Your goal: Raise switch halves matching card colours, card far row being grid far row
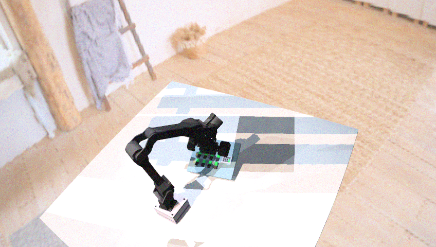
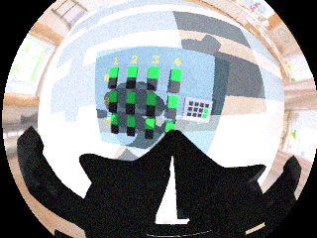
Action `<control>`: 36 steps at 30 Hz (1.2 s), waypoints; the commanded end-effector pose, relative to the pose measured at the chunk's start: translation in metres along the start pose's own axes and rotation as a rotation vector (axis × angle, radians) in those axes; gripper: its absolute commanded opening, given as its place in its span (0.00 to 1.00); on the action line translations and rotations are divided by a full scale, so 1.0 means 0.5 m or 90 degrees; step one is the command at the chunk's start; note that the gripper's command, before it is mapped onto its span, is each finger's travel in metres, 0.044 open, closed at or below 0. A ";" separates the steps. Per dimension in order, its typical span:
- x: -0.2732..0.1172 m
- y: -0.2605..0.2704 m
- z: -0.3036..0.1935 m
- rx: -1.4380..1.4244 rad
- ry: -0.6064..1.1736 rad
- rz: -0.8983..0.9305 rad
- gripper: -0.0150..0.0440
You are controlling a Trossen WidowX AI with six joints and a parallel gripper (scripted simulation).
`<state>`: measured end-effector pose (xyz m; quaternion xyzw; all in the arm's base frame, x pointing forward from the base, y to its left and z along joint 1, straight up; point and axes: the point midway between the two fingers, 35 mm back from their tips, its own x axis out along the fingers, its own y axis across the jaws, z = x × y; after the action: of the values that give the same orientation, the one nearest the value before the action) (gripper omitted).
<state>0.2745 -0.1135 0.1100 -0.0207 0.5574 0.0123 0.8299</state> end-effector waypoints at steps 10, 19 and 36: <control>0.076 0.000 -0.011 -0.006 -0.014 0.009 0.25; 0.098 0.000 -0.012 -0.006 -0.014 0.009 0.25; 0.121 0.000 -0.012 -0.006 -0.014 0.009 0.25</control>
<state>0.2926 -0.1141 0.0532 -0.0230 0.5470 0.0219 0.8365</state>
